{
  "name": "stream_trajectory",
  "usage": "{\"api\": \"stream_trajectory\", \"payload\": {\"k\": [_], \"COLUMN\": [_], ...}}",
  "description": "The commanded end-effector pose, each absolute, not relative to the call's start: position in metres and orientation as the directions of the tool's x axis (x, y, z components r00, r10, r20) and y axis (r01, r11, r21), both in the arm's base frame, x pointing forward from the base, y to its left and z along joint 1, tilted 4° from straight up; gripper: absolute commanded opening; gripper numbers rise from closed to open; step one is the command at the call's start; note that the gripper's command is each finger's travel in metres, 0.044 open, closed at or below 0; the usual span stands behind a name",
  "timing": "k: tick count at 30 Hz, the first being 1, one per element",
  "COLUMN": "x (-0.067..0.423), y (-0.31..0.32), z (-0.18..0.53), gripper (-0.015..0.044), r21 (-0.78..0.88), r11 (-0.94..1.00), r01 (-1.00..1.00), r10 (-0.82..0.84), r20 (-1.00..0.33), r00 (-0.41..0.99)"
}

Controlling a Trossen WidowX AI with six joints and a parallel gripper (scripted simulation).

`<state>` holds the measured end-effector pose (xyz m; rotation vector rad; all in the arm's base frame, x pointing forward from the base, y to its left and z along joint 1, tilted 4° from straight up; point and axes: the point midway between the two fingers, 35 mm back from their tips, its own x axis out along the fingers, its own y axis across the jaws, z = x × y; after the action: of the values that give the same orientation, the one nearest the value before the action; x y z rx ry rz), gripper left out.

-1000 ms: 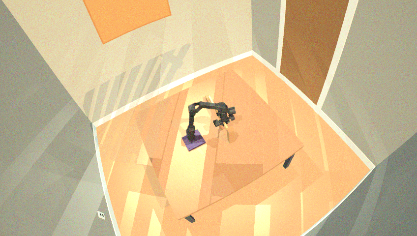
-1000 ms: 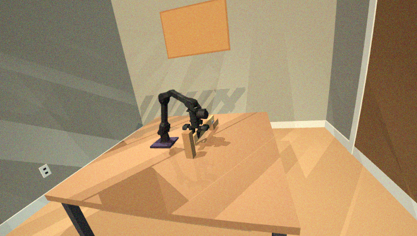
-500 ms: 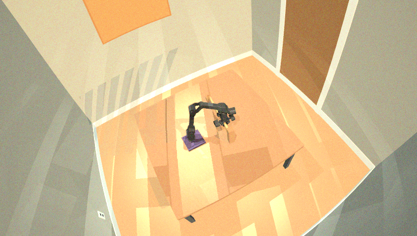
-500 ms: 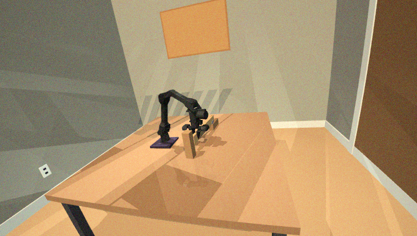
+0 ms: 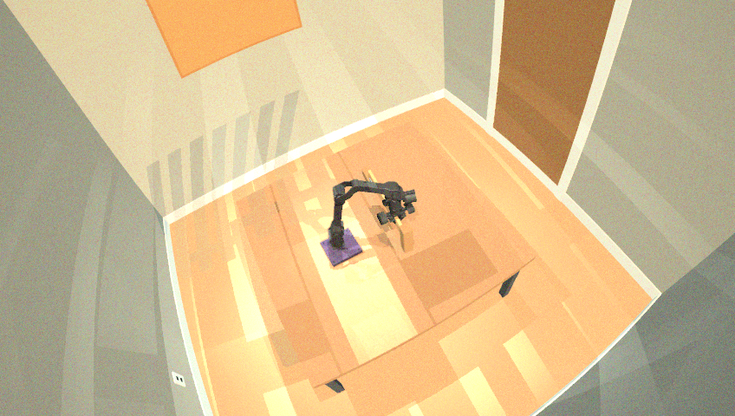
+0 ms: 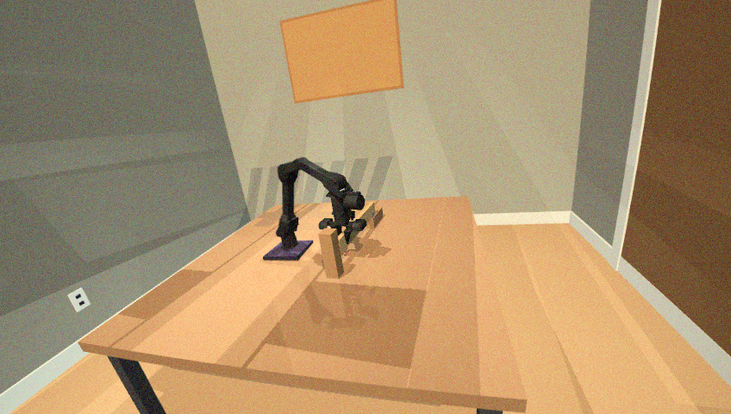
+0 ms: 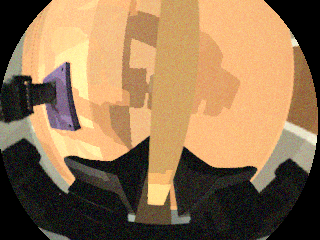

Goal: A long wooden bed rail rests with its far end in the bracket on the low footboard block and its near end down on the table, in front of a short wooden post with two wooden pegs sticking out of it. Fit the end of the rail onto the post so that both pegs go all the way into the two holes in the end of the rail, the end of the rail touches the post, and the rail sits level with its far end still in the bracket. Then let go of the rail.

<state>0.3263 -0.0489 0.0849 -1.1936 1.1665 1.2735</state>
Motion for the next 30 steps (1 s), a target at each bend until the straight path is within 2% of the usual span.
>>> {"api": "stream_trajectory", "payload": {"k": [1,30], "x": [0.3285,0.3287], "y": [-0.0523,-0.0611], "z": [0.0872,0.0865], "gripper": [0.0,0.0], "r21": [0.008,0.008], "r11": [-0.04,-0.04], "r01": [-0.999,-0.999], "r10": [0.044,0.043], "r20": [-0.999,-0.999], "r00": [-0.01,-0.01]}}
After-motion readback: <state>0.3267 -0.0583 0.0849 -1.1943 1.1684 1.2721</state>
